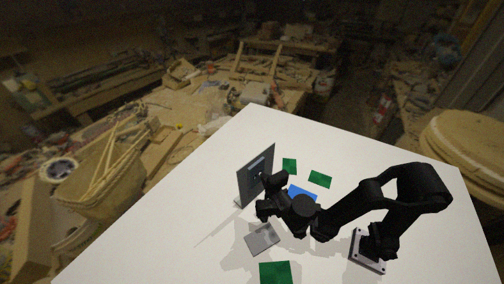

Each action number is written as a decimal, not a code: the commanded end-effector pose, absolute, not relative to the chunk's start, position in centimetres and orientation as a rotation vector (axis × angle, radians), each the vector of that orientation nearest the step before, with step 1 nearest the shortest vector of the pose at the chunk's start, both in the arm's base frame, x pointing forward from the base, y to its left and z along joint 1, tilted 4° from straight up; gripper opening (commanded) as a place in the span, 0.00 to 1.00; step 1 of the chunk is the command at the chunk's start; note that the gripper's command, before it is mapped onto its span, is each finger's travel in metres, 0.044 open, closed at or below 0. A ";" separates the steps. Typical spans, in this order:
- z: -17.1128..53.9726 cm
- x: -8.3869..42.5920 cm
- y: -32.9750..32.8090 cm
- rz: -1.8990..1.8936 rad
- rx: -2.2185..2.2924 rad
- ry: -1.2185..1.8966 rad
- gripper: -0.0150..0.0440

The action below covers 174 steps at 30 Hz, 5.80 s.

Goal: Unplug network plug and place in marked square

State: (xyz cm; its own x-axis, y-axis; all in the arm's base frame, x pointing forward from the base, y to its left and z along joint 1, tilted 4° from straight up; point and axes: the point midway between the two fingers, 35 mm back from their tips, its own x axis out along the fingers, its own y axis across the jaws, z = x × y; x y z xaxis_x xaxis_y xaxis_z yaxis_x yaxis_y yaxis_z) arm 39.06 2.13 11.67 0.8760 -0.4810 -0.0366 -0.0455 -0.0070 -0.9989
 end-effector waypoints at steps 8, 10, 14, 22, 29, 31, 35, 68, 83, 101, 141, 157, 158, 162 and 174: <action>11.7 38.4 2.3 -0.355 -1.557 0.426 0.25; 11.7 38.3 2.3 -0.355 -1.557 0.426 0.25; 11.7 38.0 2.4 -0.355 -1.557 0.426 0.25; 11.7 37.5 2.5 -0.354 -1.557 0.427 0.25; 11.7 37.0 2.7 -0.354 -1.557 0.427 0.25; 11.7 36.8 2.8 -0.354 -1.557 0.427 0.25; 11.7 36.5 2.9 -0.353 -1.557 0.427 0.25; 11.8 34.2 3.9 -0.352 -1.557 0.429 0.25; 11.8 33.2 4.4 -0.351 -1.557 0.430 0.25; 13.7 32.7 4.6 -0.348 -1.559 0.427 0.25; 15.9 32.8 2.0 -0.190 -1.660 0.526 0.25; 12.6 33.1 -1.4 0.059 -1.692 0.676 0.25; 12.4 33.0 -1.6 0.074 -1.688 0.685 0.25; 11.6 32.7 -2.4 0.137 -1.671 0.722 0.25; 9.2 30.9 -4.6 0.333 -1.583 0.833 0.25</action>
State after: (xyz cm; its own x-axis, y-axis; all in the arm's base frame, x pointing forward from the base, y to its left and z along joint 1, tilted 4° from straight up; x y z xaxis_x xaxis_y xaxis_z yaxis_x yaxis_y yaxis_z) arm 31.29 -4.21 9.55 0.7184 -0.3394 -0.6073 -0.6458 -0.0009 -0.7635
